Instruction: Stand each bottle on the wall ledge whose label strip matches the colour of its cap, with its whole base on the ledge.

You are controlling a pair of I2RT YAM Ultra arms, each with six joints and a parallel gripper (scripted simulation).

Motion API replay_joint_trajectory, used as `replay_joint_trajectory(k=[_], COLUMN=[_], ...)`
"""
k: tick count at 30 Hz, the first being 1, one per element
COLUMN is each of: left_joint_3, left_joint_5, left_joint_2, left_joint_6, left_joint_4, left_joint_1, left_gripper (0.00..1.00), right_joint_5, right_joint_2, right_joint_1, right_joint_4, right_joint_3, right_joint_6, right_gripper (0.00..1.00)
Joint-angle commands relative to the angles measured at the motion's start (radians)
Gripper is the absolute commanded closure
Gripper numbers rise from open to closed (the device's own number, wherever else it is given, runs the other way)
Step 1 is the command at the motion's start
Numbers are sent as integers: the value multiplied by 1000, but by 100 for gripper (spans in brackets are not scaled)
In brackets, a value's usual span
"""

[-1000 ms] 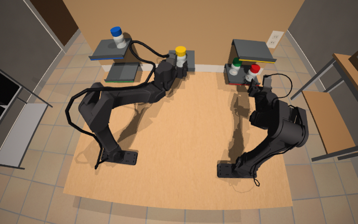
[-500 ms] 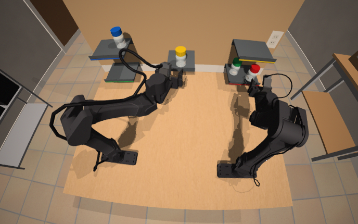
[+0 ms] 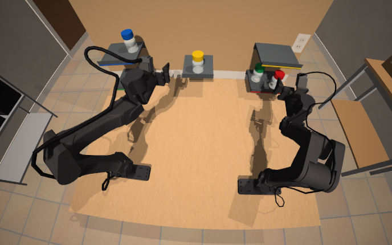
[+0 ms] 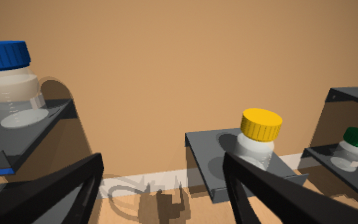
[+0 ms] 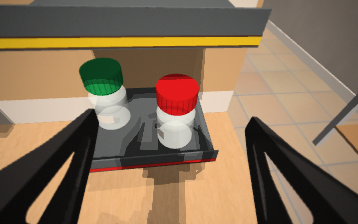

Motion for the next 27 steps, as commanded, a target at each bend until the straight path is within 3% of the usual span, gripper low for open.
replay_joint_trajectory(k=[1,8,14,27], left_joint_3=[36,122,198,237], left_joint_5=[118,278,384,410], left_joint_2=[-80,-179,-184,-166], left_joint_6=[14,27,26,25], left_joint_4=[-134,-262,-323,-328], left_joint_1=[68,316,474,544], left_gripper=[13,13,13,13], right_joint_5=[-16,-27,-34,-36], right_joint_2=[-93,-257,-291,-280], right_joint_1=[-14,-24,-31,-36], right_joint_4=[-201,-468,-630,-691], right_joint_3=[75,264,437,553], right_joint_6=[30,71,89,85], right_gripper=[0,0,0,0])
